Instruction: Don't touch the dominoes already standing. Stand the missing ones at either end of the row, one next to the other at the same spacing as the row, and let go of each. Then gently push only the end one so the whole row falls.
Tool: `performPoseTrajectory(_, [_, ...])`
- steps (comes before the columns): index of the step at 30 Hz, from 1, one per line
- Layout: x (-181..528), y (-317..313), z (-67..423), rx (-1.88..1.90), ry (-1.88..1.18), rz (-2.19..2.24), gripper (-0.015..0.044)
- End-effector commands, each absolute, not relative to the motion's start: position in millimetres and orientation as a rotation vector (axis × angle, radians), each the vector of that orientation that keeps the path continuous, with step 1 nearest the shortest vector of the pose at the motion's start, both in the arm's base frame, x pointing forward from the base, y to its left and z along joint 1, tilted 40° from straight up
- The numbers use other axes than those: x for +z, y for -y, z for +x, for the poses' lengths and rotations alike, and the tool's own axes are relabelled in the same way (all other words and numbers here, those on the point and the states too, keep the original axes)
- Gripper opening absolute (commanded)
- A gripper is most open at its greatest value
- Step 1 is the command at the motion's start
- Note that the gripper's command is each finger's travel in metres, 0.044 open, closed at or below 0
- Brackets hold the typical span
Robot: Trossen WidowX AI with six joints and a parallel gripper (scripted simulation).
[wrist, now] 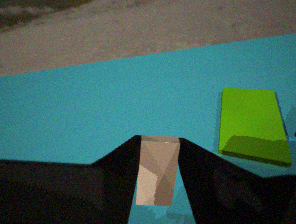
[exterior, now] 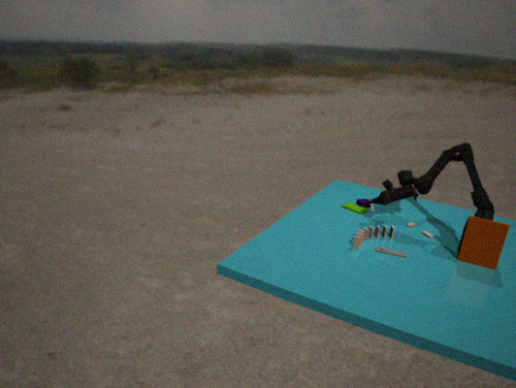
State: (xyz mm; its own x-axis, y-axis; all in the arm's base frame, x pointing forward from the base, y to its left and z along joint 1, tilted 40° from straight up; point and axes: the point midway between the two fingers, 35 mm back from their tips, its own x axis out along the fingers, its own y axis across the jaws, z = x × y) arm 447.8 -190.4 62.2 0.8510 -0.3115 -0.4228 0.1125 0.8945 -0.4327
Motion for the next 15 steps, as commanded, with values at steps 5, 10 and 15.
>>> performPoseTrajectory(5, [72.3, 185.0, 431.6, -0.201, -0.396, -0.481, 0.0107])
performPoseTrajectory(10, [81.1, 181.0, 419.8, -0.189, -0.32, -0.535, 0.0107])
performPoseTrajectory(15, [90.7, 175.7, 406.4, -0.178, -0.245, -0.593, 0.0107])
